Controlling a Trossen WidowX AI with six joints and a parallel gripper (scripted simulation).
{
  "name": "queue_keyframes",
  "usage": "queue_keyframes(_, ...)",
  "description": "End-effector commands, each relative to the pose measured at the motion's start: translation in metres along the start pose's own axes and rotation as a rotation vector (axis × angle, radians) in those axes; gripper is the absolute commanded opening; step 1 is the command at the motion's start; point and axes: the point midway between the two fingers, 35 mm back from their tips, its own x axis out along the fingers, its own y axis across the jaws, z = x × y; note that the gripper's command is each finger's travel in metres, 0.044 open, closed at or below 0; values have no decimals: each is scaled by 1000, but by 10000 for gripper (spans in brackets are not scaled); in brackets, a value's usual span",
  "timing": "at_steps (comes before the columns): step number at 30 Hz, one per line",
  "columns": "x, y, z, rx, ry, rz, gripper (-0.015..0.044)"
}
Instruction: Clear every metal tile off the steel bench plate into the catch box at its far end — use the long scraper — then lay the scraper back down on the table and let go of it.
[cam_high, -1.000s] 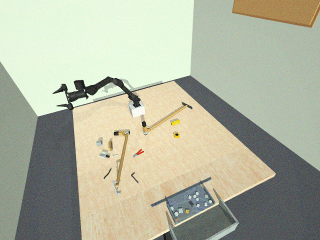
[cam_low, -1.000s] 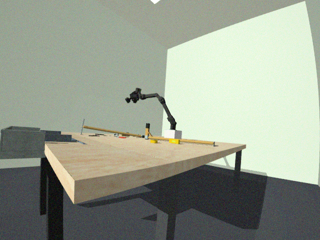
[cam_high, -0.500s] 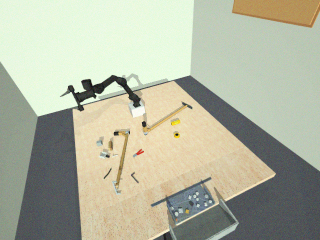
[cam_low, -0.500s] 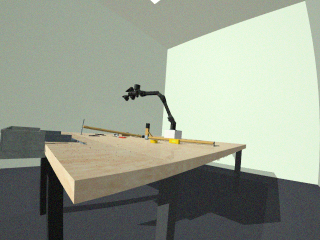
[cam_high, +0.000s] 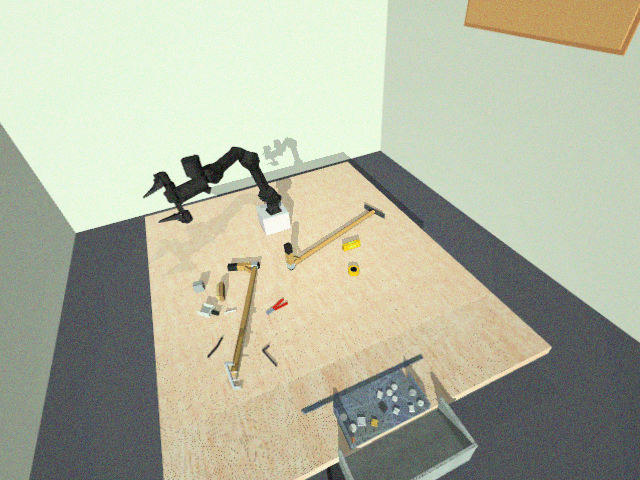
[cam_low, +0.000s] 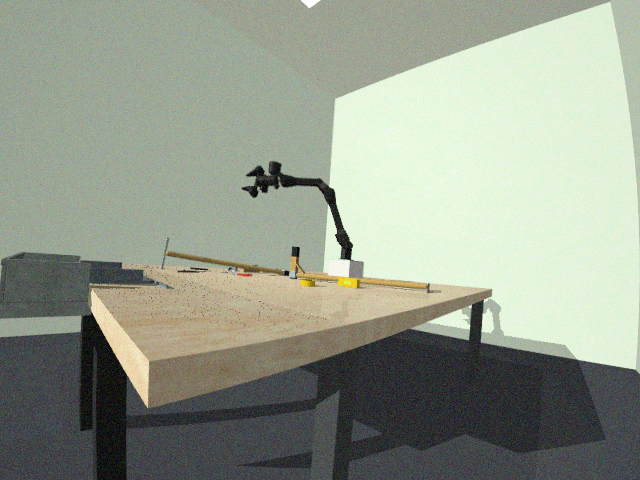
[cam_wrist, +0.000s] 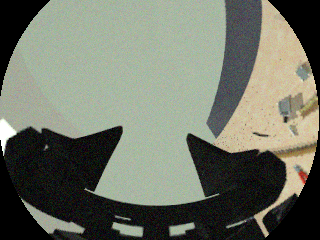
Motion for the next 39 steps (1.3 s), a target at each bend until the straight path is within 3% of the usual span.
queue_keyframes(1,-12,-11,-22,-55,44,-39,440)
queue_keyframes(39,-175,-69,-190,-520,530,-222,440)
